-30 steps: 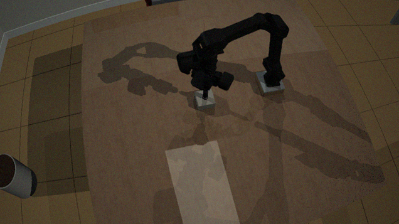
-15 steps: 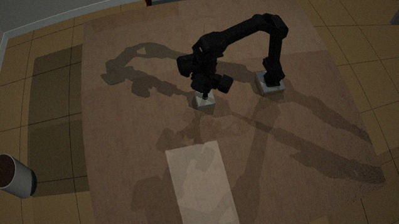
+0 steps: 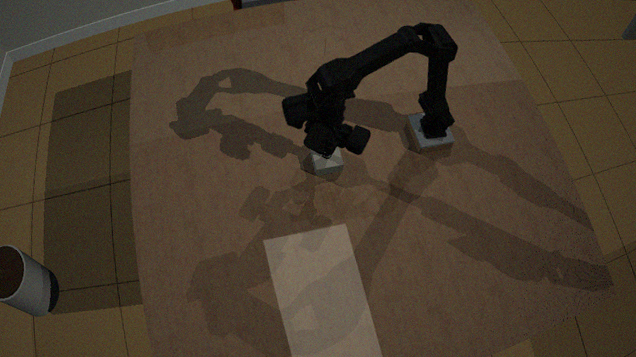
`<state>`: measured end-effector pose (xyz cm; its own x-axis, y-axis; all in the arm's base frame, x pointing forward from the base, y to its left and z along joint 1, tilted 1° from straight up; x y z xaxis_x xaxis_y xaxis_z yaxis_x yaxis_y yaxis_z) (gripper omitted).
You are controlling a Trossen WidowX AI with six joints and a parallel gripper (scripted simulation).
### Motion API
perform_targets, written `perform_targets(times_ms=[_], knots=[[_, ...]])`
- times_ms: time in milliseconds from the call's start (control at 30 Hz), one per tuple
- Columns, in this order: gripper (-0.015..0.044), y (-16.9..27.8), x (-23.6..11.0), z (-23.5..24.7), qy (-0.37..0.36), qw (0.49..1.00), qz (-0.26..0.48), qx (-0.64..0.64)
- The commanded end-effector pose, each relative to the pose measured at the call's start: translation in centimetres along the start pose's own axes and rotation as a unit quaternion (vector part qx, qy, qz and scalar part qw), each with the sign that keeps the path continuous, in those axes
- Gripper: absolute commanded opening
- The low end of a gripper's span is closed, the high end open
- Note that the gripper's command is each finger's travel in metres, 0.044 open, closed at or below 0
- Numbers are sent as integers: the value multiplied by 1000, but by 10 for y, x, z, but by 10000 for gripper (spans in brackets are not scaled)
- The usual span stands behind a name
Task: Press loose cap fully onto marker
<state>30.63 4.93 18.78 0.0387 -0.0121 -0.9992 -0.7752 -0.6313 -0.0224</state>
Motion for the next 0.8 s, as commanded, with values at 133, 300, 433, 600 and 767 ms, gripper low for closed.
perform_targets(times_ms=[133,300,433,600,767], knots=[[0,1,13,1,0,1000,0,-2],[0,1,15,1,0,1000,0,-2],[0,1,16,1,0,1000,0,-2],[0,1,16,1,0,1000,0,-2],[131,1,15,1,0,1000,0,0]])
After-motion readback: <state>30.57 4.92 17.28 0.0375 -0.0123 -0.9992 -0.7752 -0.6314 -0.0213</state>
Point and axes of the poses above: the point midway between the two fingers, 35 mm back from their tips, its own x axis out along the fingers, its own z axis across the jaws, y = z × x, the point moved 10 cm from there along -x, back along the fingers, and after that the axes turned 15 degrees about x, right-handed, at the moved point
